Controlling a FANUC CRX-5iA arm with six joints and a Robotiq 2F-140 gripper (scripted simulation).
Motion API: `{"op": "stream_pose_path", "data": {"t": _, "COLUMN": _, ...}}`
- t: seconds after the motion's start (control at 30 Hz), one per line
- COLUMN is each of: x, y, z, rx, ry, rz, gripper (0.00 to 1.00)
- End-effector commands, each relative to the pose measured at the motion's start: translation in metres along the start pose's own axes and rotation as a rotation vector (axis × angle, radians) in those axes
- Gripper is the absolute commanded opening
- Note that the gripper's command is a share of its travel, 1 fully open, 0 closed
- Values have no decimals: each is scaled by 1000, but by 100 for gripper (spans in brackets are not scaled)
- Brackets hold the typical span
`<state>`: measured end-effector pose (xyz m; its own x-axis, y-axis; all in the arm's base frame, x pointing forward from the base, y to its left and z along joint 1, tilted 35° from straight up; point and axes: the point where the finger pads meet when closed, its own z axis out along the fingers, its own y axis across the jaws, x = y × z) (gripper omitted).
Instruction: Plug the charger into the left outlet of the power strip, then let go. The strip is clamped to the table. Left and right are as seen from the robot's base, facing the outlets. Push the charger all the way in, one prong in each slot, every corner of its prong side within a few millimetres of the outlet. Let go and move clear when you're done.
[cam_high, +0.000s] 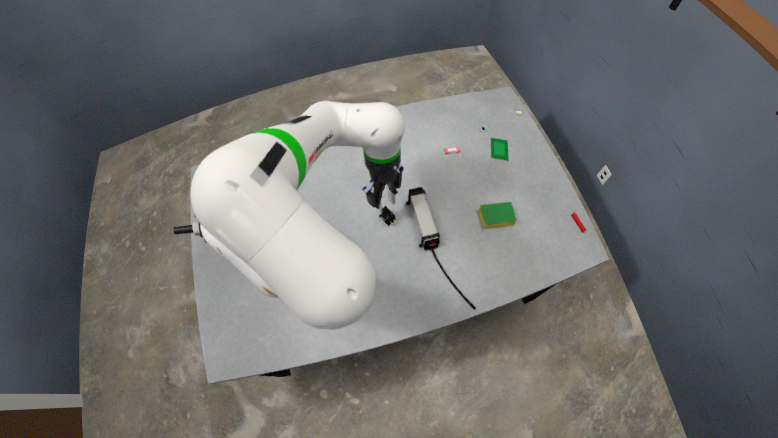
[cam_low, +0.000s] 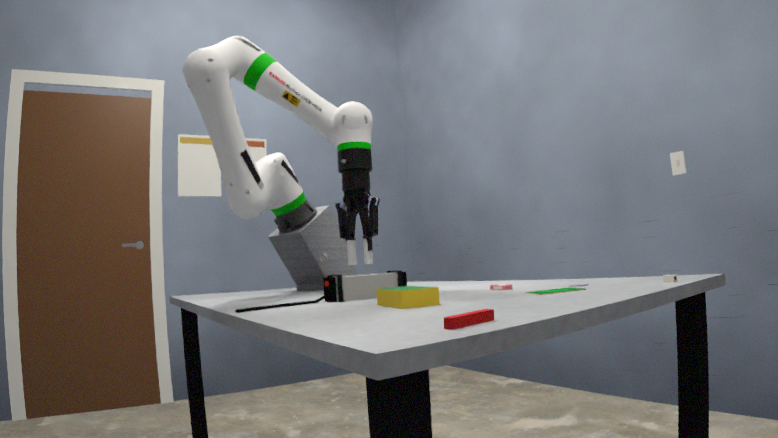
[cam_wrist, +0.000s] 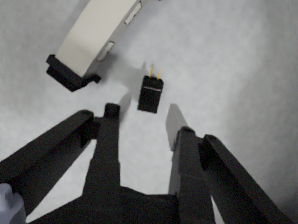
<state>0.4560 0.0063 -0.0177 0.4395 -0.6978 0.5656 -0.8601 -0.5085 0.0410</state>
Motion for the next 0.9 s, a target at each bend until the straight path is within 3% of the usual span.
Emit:
{"op": "stream_pose_path", "data": {"t": 0.0, "x": 0, "y": -1, "z": -1, "rx": 1, "ry": 0, "rz": 0, "gripper": 38}}
{"op": "stream_pose_path", "data": {"t": 0.53, "x": 0, "y": -1, "z": 1, "rx": 1, "ry": 0, "rz": 0, "gripper": 38}}
{"op": "stream_pose_path", "data": {"t": 0.87, "x": 0, "y": -1, "z": 13, "rx": 1, "ry": 0, "rz": 0, "gripper": 38}}
